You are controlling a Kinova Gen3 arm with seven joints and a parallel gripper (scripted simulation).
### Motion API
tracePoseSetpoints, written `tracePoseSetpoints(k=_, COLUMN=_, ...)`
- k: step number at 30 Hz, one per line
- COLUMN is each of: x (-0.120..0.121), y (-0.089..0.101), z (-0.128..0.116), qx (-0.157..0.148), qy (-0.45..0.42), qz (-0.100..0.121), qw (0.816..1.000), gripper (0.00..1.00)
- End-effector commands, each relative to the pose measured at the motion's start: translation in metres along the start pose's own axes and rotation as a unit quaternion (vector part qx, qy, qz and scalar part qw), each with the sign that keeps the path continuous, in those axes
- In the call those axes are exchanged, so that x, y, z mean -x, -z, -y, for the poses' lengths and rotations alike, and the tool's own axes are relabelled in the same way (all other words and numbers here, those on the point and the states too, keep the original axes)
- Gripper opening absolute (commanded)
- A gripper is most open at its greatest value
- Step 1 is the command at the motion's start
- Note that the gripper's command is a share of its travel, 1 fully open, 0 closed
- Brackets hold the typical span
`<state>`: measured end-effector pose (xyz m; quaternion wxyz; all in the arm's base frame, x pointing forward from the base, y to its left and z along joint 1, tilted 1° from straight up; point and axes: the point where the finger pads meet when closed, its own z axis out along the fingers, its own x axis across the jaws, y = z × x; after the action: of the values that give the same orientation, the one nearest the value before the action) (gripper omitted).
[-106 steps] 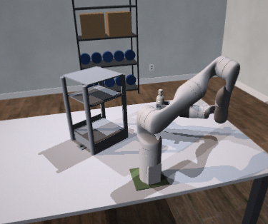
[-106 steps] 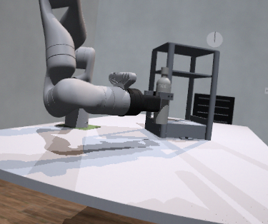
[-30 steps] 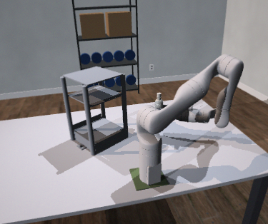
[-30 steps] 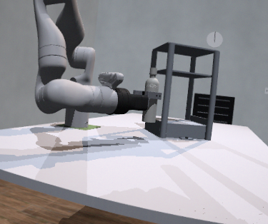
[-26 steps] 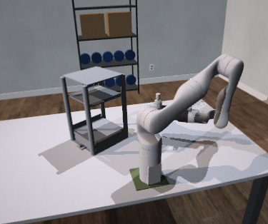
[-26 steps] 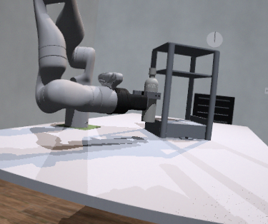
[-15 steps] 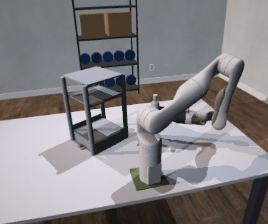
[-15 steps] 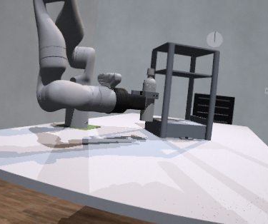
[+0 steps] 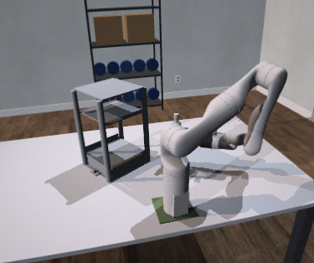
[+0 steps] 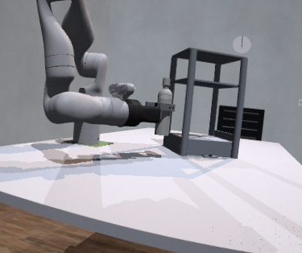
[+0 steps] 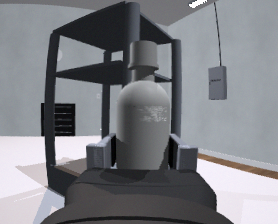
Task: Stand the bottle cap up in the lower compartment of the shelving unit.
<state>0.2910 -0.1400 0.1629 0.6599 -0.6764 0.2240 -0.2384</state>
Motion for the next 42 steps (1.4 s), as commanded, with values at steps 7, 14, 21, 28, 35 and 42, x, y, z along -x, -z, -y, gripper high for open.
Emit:
tracePoseSetpoints(k=7, x=0.025, y=-0.014, z=0.003, qx=-0.002, qy=-0.003, qz=0.000, qw=1.000, gripper=0.00)
tracePoseSetpoints(k=14, x=0.040, y=-0.023, z=0.003, qx=-0.002, qy=-0.003, qz=0.000, qw=1.000, gripper=0.00)
tracePoseSetpoints(k=21, x=0.061, y=-0.035, z=0.003, qx=-0.002, qy=-0.003, qz=0.000, qw=1.000, gripper=0.00)
tracePoseSetpoints(k=28, x=0.076, y=-0.044, z=0.003, qx=-0.002, qy=-0.003, qz=0.000, qw=1.000, gripper=0.00)
tracePoseSetpoints(k=35, x=0.095, y=-0.055, z=0.003, qx=-0.002, qy=-0.003, qz=0.000, qw=1.000, gripper=0.00)
tracePoseSetpoints(k=42, x=0.113, y=-0.065, z=0.003, qx=-0.002, qy=-0.003, qz=0.000, qw=1.000, gripper=0.00)
